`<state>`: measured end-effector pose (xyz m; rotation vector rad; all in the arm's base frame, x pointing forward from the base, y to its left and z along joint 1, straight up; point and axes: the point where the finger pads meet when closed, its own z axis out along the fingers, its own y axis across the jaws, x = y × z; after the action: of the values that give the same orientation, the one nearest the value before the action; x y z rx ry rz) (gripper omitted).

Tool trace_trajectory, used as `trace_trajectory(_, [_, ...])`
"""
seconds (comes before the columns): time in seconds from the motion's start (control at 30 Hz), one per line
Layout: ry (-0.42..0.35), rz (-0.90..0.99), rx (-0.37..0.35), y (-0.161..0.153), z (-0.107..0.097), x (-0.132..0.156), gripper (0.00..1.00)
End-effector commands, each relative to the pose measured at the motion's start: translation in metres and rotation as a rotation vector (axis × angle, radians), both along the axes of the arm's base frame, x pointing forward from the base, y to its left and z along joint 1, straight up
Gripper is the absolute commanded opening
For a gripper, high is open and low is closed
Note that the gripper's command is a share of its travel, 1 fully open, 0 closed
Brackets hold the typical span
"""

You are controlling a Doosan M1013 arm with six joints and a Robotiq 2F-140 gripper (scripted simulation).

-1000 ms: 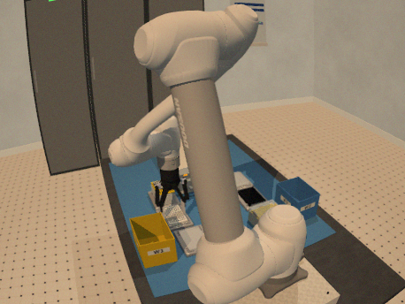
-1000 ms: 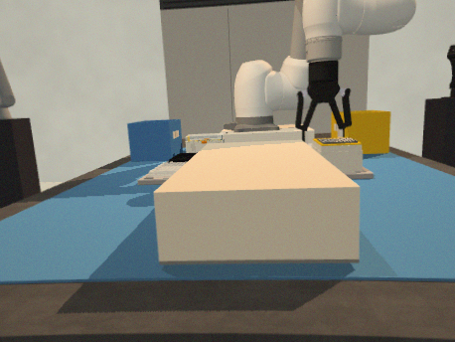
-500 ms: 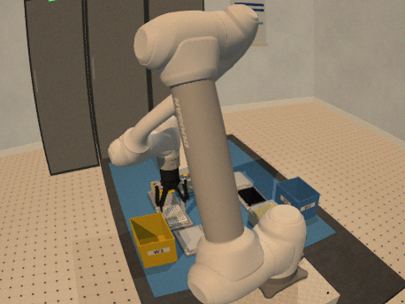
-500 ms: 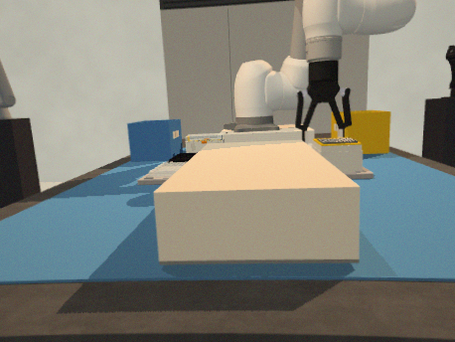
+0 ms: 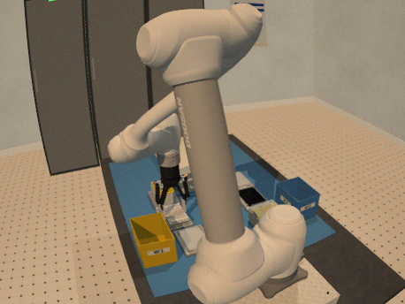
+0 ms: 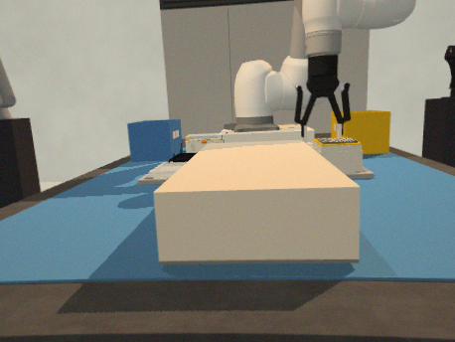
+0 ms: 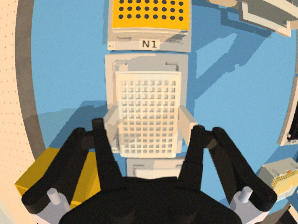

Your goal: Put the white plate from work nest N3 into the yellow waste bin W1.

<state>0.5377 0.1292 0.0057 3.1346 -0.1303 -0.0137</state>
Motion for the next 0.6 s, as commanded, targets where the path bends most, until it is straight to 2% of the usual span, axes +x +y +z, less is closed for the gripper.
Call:
trace_trajectory(0.0, [-0.008,-0.002,0.000,0.002,0.010,0.003,0.10])
trace_trajectory(0.57, [-0.008,-0.002,0.000,0.002,0.030,0.003,0.10])
